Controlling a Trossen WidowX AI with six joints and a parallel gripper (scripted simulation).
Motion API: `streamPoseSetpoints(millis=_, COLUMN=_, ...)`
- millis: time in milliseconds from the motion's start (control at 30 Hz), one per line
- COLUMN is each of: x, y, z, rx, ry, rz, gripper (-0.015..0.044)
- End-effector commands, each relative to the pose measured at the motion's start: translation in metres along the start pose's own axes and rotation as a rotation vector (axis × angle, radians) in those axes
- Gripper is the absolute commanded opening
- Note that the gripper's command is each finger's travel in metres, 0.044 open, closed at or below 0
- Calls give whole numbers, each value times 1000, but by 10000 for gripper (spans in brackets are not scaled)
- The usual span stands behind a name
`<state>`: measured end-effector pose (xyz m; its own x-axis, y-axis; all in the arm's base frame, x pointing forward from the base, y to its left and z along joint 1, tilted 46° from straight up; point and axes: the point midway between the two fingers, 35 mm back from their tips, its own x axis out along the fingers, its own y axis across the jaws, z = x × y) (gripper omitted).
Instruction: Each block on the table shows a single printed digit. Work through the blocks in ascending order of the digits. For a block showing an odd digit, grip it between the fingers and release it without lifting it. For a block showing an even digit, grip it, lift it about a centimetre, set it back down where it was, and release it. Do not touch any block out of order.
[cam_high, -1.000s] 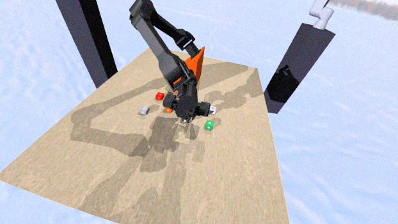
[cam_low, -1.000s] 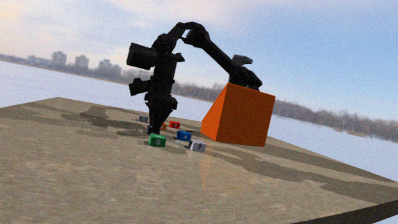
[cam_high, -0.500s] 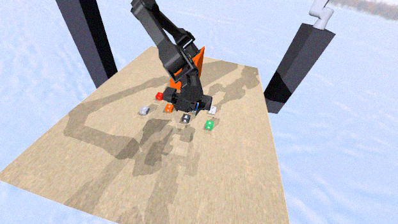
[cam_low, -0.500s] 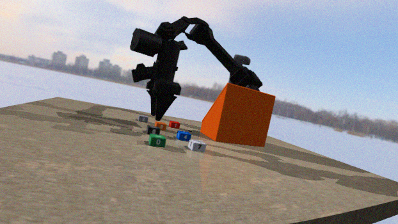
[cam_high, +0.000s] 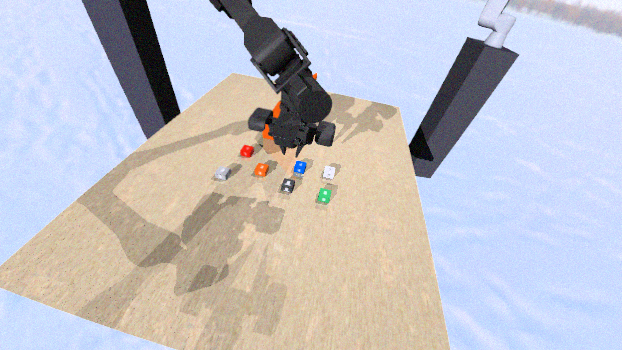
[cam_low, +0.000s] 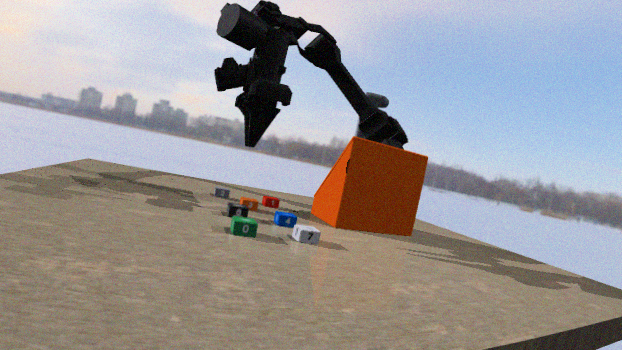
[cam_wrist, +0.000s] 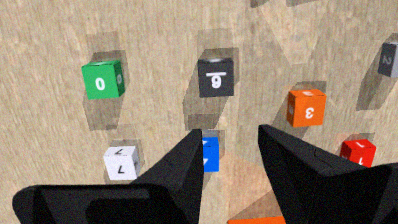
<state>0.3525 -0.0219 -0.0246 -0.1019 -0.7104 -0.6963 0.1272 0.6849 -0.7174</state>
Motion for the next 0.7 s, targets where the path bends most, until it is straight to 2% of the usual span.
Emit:
streamPoseSetpoints(millis=0, x=-2, y=-1, z=0, rx=7, ry=5, rz=2, gripper=120)
streamPoseSetpoints(millis=167, x=-2, y=3, z=-2, rx=6, ry=5, rz=4, gripper=120)
streamPoseSetpoints(millis=300, x=-6, y=67, z=-42, rx=2, ry=4, rz=20, gripper=120)
streamPoseSetpoints(millis=467, x=-4, y=116, z=-91, rx=4, ry=7, rz=13, gripper=120)
streamPoseSetpoints(millis=667, x=-4, y=119, z=-94, rx=4, ry=8, rz=12, gripper=120)
